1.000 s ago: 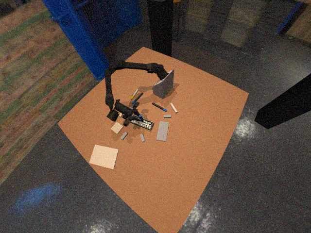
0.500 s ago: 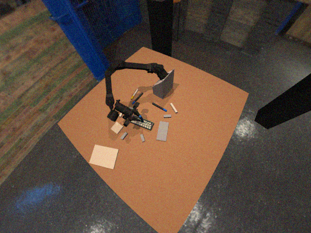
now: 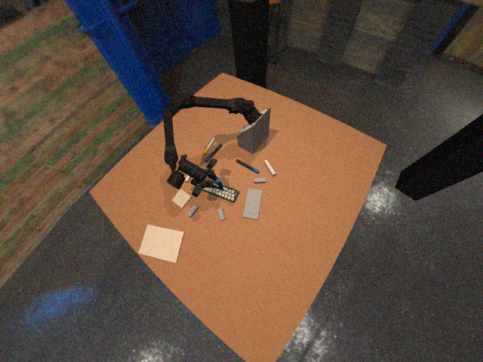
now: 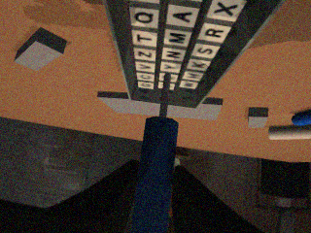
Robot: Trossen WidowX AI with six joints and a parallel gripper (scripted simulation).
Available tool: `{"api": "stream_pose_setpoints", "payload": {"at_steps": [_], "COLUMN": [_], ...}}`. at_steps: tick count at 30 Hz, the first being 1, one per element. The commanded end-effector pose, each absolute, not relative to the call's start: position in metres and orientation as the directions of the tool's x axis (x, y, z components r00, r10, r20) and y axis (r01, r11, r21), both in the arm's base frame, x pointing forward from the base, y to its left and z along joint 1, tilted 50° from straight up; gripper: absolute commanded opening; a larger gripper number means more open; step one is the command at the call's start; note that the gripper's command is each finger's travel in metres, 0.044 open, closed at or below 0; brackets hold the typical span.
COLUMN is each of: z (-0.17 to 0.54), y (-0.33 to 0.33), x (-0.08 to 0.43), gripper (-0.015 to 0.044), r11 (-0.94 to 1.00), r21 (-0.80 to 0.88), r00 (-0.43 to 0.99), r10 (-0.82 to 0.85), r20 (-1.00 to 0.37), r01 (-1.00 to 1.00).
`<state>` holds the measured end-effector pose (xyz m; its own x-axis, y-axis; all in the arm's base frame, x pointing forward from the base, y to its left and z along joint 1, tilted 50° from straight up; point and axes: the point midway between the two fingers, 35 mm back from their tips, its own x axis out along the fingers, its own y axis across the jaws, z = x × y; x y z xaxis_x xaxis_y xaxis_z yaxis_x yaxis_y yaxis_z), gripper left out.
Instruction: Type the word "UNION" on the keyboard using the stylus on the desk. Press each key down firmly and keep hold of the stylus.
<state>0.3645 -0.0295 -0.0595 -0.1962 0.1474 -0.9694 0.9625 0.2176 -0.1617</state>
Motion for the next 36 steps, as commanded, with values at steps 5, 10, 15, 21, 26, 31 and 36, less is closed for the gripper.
{"api": "stream_pose_setpoints", "payload": {"at_steps": [5,10,15,21,26,31,36], "z": [-0.0606,-0.0613,-0.063,-0.0646,-0.0657,-0.0665,-0.0678], "y": [-0.0301,-0.0308,-0.0329,-0.0348,-0.0361,-0.0371,-0.0386], "x": [0.3618,0.3619,0.362,0.3622,0.3623,0.3623,0.3625], "gripper": [0.0081,0.0081,0.0081,0.0081,0.0081,0.0081,0.0081], "r11": [0.221,0.221,0.221,0.221,0.221,0.221,0.221], "r21": [-0.166,-0.166,-0.166,-0.166,-0.166,-0.166,-0.166], "r00": [-0.2,-0.2,-0.2,-0.2,-0.2,-0.2,-0.2], "r10": [0.143,0.143,0.143,0.143,0.143,0.143,0.143], "r20": [-0.969,-0.969,-0.969,-0.969,-0.969,-0.969,-0.969], "r01": [0.961,0.961,0.961,0.961,0.961,0.961,0.961]}}
